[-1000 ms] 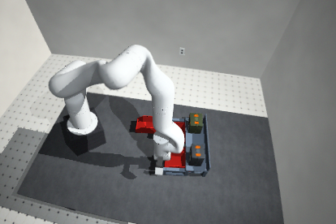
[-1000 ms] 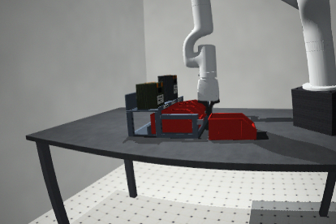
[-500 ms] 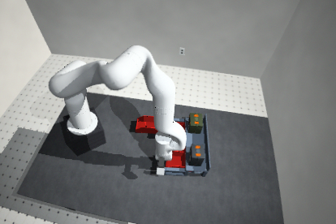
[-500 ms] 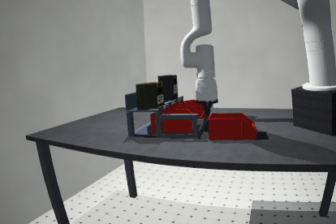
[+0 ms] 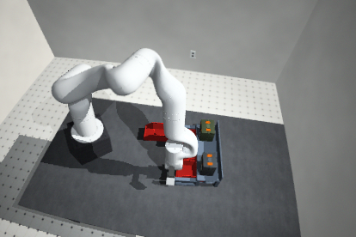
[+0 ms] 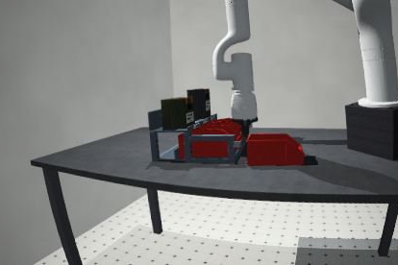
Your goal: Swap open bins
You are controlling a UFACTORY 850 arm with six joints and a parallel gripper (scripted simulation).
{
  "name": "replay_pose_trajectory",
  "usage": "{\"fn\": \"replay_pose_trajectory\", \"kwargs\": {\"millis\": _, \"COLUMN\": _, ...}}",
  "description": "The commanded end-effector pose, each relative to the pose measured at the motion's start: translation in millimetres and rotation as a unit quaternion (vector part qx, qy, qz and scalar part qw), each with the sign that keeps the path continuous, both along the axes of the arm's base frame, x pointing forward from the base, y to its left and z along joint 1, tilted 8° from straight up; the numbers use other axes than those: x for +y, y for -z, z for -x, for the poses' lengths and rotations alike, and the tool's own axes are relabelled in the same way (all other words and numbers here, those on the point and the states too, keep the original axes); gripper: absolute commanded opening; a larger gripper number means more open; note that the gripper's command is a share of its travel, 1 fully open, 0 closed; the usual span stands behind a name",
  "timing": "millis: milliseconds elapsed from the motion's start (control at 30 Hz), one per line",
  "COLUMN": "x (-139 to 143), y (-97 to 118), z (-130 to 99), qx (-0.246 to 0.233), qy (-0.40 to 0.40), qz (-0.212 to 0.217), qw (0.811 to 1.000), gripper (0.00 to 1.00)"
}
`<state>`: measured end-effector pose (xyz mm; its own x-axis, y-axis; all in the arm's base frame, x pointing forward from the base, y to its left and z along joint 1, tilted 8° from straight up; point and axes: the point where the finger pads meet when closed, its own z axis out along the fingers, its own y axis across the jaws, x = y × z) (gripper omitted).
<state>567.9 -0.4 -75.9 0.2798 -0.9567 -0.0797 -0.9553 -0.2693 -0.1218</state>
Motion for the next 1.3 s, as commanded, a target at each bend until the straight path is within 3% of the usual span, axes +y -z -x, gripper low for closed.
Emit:
{"fn": "replay_pose_trajectory", "kwargs": {"millis": 0, "x": -0.1, "y": -0.8, "z": -1.1, "qx": 0.001, "qy": 0.000, "qz": 0.001, "qw": 1.000, "gripper": 0.00}}
{"fn": "replay_pose_trajectory", "kwargs": {"millis": 1267, "x": -8.7, "y": -27.7, "z": 20.8, "qx": 0.001, "qy": 0.000, "qz": 0.001, "qw": 1.000, "gripper": 0.00}}
